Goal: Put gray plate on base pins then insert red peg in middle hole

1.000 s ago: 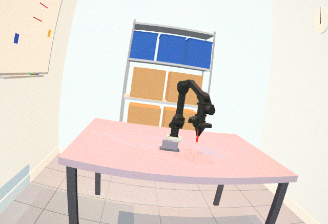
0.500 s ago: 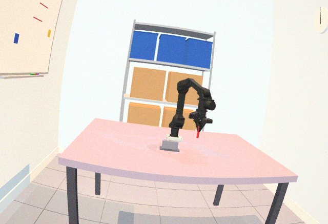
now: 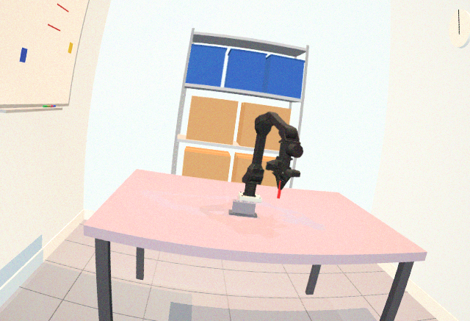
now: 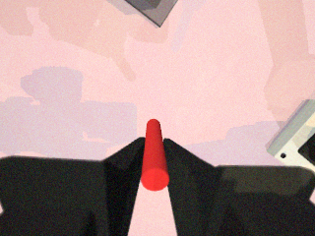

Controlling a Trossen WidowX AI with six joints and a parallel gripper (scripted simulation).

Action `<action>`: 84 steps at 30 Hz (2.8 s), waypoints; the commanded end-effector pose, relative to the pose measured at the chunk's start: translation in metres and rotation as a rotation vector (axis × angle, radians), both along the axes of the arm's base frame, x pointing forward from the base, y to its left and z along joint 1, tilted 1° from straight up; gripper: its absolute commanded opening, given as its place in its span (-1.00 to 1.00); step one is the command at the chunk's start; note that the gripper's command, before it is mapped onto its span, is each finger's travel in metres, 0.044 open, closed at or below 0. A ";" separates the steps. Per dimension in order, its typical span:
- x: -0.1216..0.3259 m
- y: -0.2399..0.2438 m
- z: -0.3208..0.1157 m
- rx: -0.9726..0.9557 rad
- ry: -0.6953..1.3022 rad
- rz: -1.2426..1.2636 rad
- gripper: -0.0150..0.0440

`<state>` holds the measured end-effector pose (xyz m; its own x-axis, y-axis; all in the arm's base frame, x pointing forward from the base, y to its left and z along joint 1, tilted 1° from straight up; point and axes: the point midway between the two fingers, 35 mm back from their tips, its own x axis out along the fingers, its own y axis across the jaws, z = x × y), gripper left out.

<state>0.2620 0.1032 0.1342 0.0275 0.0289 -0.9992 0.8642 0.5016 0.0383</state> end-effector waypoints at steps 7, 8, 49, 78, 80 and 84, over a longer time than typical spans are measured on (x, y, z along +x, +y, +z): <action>0.018 -0.021 0.001 -0.001 -0.006 -0.016 -0.49; 0.019 -0.024 0.001 -0.002 -0.006 -0.018 -0.49; 0.078 -0.131 0.001 -0.009 -0.006 -0.002 -0.49; 0.088 -0.157 0.001 -0.010 -0.001 0.009 -0.49; 0.088 -0.157 0.001 -0.010 -0.001 0.009 -0.49; 0.088 -0.157 0.001 -0.010 -0.001 0.009 -0.49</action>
